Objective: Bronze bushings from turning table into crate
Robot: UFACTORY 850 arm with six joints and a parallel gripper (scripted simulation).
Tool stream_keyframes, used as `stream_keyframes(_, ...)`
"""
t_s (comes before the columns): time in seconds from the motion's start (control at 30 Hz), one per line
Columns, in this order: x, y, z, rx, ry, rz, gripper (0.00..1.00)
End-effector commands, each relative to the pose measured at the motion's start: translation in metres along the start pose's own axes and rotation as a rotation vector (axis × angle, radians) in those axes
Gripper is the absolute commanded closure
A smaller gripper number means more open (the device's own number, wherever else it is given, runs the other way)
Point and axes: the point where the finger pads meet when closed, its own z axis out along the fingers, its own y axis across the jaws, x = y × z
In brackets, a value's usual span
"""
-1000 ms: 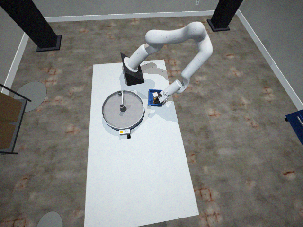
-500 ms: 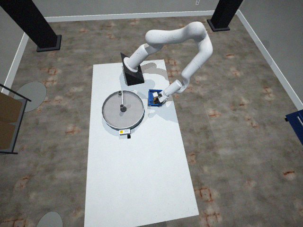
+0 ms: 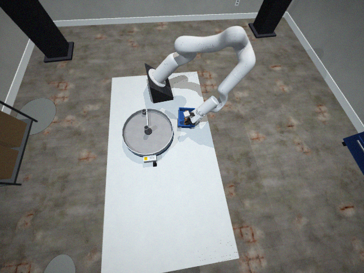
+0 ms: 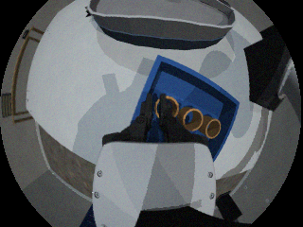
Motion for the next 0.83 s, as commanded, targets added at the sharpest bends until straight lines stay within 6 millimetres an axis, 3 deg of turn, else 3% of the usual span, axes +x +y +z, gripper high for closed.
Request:
stream_keyframes(0.0,0.001,-0.001,-0.001,0.001,0.000,0.001,0.89)
stream_keyframes(0.3,0.008,-0.001,-0.010,0.001,0.000,0.001,0.89)
stream_keyframes(0.8,0.042,-0.001,-0.050,0.001,0.000,0.001,0.89)
